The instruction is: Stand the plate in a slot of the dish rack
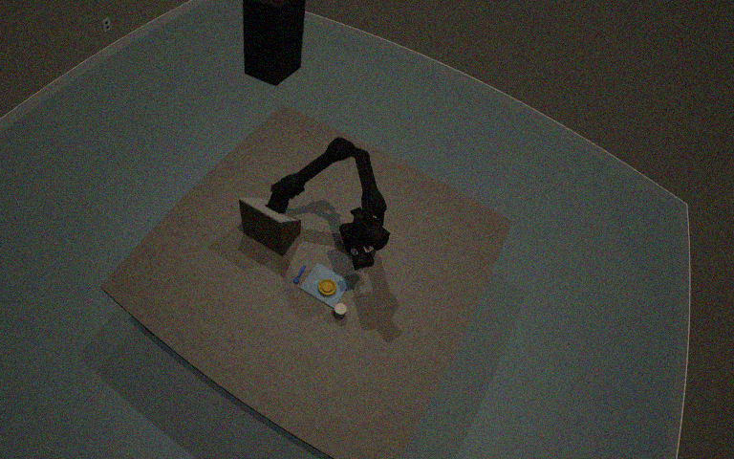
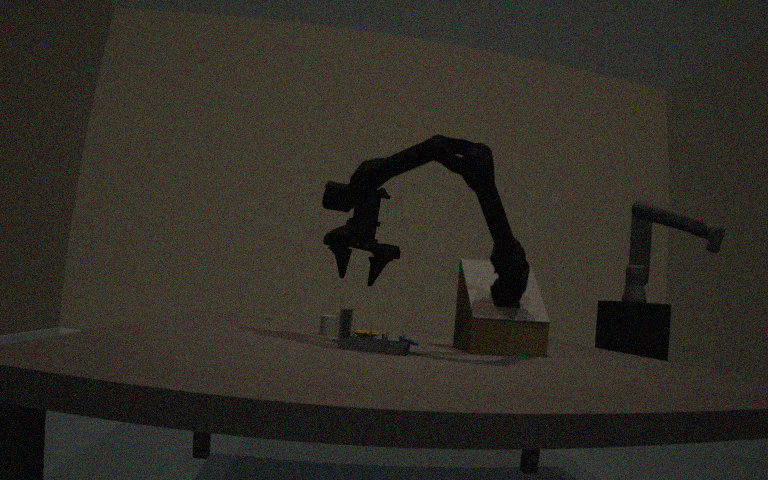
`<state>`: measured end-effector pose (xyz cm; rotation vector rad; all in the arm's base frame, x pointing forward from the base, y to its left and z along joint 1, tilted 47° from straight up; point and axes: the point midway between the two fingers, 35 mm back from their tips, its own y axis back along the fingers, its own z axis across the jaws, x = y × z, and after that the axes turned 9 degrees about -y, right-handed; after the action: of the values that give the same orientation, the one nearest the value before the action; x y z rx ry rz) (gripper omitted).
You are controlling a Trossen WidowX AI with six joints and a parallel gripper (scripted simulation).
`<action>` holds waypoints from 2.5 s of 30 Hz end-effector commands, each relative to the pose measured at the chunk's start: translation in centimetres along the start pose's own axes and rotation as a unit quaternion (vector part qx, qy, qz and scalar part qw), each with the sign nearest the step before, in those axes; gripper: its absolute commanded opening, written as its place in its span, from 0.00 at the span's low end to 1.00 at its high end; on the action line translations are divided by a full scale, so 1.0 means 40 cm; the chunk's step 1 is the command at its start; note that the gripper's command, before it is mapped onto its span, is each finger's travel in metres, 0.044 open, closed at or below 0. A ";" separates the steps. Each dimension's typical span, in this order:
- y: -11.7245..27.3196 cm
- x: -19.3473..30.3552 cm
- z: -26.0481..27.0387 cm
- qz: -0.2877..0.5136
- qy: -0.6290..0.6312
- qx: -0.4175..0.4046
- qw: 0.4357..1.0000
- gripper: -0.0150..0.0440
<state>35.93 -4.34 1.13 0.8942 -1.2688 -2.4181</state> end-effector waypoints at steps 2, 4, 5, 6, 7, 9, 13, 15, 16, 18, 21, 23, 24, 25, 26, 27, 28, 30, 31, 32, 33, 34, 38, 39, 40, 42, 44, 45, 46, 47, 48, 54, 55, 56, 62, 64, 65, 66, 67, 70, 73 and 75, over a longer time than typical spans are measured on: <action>0.011 0.038 -0.025 -0.001 -0.074 -0.015 0.997 0.93; 0.016 0.056 -0.035 -0.001 -0.108 -0.021 0.994 0.93; 0.019 0.066 -0.041 -0.001 -0.124 -0.024 0.992 0.93; 0.022 0.075 -0.046 -0.001 -0.141 -0.028 0.990 0.93; 0.024 0.085 -0.050 -0.001 -0.158 -0.031 0.987 0.93; 0.029 0.104 -0.060 0.000 -0.190 -0.038 0.981 0.93; 0.039 0.142 -0.076 0.000 -0.255 -0.052 0.965 0.93; 0.045 0.161 -0.084 0.000 -0.287 -0.060 0.956 0.93; 0.047 0.170 -0.088 0.000 -0.303 -0.064 0.951 0.93; 0.052 0.190 -0.094 0.000 -0.334 -0.072 0.940 0.93; 0.059 0.219 -0.103 0.000 -0.379 -0.084 0.921 0.93; 0.064 0.236 -0.108 0.000 -0.406 -0.091 0.909 0.93; 0.065 0.241 -0.109 0.000 -0.413 -0.093 0.906 0.93; 0.065 0.242 -0.110 0.000 -0.416 -0.094 0.905 0.93; 0.065 0.242 -0.110 0.000 -0.416 -0.094 0.905 0.93; 0.065 0.242 -0.110 0.000 -0.416 -0.094 0.905 0.93; 0.057 0.241 -0.110 0.000 -0.416 -0.094 0.905 0.93; -0.007 0.230 -0.108 0.000 -0.416 -0.093 0.905 0.93; -0.054 0.223 -0.103 0.000 -0.416 -0.093 0.905 0.93; -0.101 0.217 -0.095 -0.001 -0.416 -0.093 0.905 0.93; -0.147 0.212 -0.085 -0.001 -0.416 -0.094 0.905 0.93; -0.183 0.209 -0.074 -0.001 -0.416 -0.095 0.905 0.93; -0.212 0.207 -0.064 -0.001 -0.415 -0.096 0.905 0.93; -0.212 0.207 -0.064 -0.001 -0.415 -0.096 0.905 0.93; -0.212 0.207 -0.064 -0.001 -0.415 -0.096 0.905 0.93; -0.212 0.207 -0.064 -0.001 -0.415 -0.096 0.905 0.93; -0.215 0.206 -0.064 -0.001 -0.415 -0.096 0.905 0.93; -0.218 0.206 -0.064 -0.001 -0.415 -0.096 0.905 0.93; -0.222 0.205 -0.063 -0.001 -0.415 -0.096 0.905 0.93; -0.226 0.205 -0.063 -0.001 -0.415 -0.096 0.905 0.93; -0.230 0.204 -0.063 -0.001 -0.415 -0.096 0.905 0.93; -0.254 0.201 -0.060 -0.001 -0.415 -0.096 0.905 0.93; -0.258 0.201 -0.059 -0.001 -0.415 -0.096 0.905 0.93; -0.263 0.200 -0.059 -0.001 -0.415 -0.096 0.905 0.93; -0.287 0.197 -0.055 -0.001 -0.415 -0.096 0.905 0.93; -0.295 0.196 -0.053 -0.001 -0.415 -0.096 0.905 0.93; -0.299 0.196 -0.053 -0.001 -0.415 -0.096 0.905 0.93; -0.303 0.195 -0.052 -0.001 -0.415 -0.096 0.905 0.93; -0.307 0.195 -0.051 -0.001 -0.415 -0.096 0.905 0.93; -0.319 0.194 -0.049 -0.001 -0.415 -0.096 0.905 0.93; -0.331 0.193 -0.047 -0.001 -0.415 -0.097 0.905 0.93; -0.339 0.192 -0.045 -0.001 -0.415 -0.097 0.905 0.93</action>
<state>31.84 -1.78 -13.40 -0.2449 -1.1954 -2.9620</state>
